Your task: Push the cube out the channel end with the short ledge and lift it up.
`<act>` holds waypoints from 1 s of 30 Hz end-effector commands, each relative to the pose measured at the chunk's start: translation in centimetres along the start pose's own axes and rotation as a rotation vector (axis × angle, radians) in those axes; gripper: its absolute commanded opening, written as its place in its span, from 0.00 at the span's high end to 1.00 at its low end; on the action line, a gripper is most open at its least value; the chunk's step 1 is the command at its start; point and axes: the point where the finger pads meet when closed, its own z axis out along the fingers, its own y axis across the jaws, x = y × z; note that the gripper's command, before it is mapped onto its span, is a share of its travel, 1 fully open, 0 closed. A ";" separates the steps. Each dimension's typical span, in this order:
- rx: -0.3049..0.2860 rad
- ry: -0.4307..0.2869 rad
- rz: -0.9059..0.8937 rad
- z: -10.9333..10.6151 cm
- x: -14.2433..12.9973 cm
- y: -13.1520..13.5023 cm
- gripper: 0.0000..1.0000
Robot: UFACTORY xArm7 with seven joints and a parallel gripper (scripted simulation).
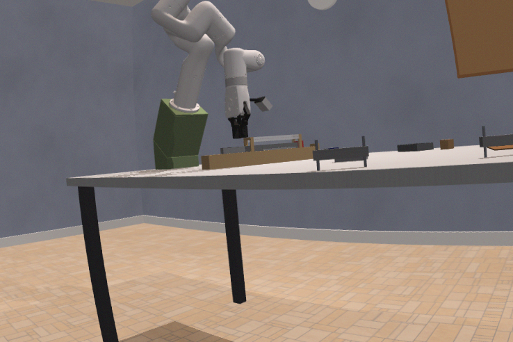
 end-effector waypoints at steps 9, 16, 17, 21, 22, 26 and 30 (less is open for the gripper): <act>0.009 0.007 0.000 -2.6 0.0 0.1 0.62; 0.009 0.007 0.000 -2.6 0.0 0.1 0.62; 0.009 0.007 0.000 -2.6 -0.1 0.1 1.00; 0.018 0.008 -0.001 -2.3 -4.7 0.5 1.00; 0.016 0.008 -0.001 -2.3 -6.5 0.5 1.00; 0.008 0.007 0.000 -2.4 -9.7 0.4 1.00; 0.008 0.007 0.000 -2.3 -9.7 0.4 1.00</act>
